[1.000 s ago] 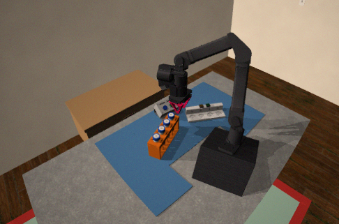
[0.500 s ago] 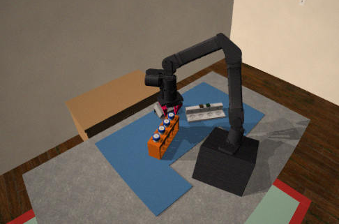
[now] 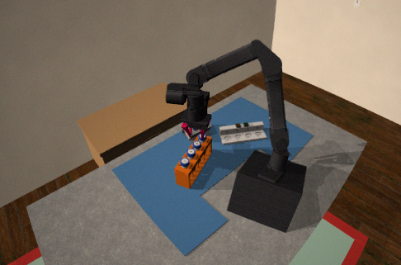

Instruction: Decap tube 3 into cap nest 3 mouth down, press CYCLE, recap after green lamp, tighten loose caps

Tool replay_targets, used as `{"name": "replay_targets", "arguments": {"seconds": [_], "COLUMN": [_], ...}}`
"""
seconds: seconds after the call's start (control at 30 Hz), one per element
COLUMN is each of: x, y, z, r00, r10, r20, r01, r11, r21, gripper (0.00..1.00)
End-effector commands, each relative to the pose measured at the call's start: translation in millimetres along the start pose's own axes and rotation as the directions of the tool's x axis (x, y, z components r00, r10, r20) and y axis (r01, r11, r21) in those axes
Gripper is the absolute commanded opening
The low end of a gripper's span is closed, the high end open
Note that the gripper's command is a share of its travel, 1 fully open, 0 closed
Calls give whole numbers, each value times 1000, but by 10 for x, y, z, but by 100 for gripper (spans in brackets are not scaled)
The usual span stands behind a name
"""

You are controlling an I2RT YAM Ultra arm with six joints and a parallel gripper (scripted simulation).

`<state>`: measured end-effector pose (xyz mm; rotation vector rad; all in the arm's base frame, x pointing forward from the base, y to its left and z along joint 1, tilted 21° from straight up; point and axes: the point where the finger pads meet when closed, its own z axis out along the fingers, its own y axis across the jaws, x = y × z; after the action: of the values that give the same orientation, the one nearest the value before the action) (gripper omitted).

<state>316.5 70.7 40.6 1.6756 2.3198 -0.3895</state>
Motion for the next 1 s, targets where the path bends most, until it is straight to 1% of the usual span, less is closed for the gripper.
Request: {"name": "replay_targets", "arguments": {"seconds": [0.0, 0.1, 0.47, 0.53, 0.57, 0.97], "x": [-6, -7, -9, -9, -9, -9], "y": [10, 8, 8, 8, 8, 8], "z": [-33, -35, 294, 294, 319, 340], "r00": [994, 994, 994, 994, 994, 994], "r10": [114, 114, 114, 114, 114, 114], "r20": [1, 1, 1, 1, 1, 1], "r01": [-114, -114, -114, -114, -114, -114], "r11": [993, 993, 993, 993, 993, 993], "r21": [-8, -7, -8, -8, -8, -8], "gripper": [49, 49, 49, 49, 49, 49]}}
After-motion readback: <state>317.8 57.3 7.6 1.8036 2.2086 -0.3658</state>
